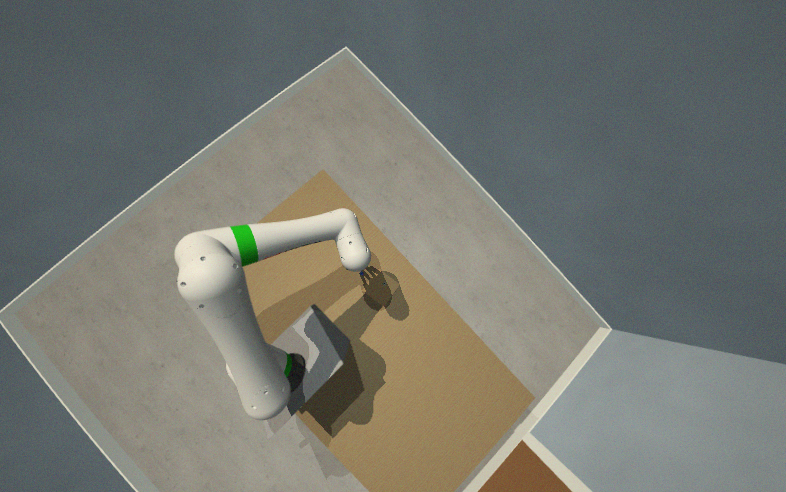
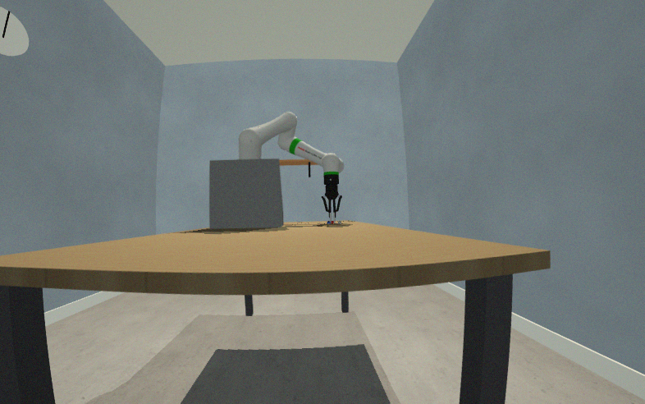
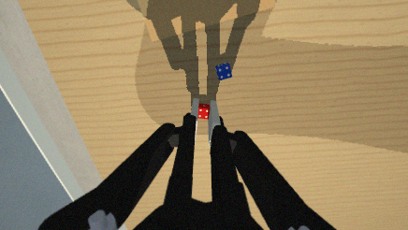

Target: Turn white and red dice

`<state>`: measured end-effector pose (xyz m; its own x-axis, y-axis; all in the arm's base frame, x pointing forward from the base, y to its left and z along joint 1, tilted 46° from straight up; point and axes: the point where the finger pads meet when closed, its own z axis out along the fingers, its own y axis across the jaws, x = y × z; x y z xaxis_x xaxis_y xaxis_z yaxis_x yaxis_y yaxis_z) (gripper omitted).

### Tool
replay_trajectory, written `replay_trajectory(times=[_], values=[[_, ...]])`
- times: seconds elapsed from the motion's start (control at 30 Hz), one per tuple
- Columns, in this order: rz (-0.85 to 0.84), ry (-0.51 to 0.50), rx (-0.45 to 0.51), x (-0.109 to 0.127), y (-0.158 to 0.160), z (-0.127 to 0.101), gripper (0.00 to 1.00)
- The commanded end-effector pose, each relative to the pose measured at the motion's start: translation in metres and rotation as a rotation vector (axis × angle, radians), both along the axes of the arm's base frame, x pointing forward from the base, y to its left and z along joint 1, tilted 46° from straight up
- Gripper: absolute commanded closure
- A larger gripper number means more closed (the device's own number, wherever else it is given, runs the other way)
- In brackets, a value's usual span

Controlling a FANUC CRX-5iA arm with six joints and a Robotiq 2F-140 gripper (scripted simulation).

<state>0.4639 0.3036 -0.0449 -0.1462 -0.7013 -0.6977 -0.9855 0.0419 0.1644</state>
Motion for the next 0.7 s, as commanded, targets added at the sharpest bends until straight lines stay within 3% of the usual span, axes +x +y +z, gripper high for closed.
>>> replay_trajectory(times=[0.0,0.17,0.5,0.67], values=[[0.000,0.000,0.000,0.000,-0.002,0.002,0.93],[0.000,0.000,0.000,0.002,-0.014,0.014,0.93],[0.000,0.000,0.000,0.008,-0.063,0.062,0.93],[0.000,0.000,0.000,0.009,-0.070,0.068,0.93]])
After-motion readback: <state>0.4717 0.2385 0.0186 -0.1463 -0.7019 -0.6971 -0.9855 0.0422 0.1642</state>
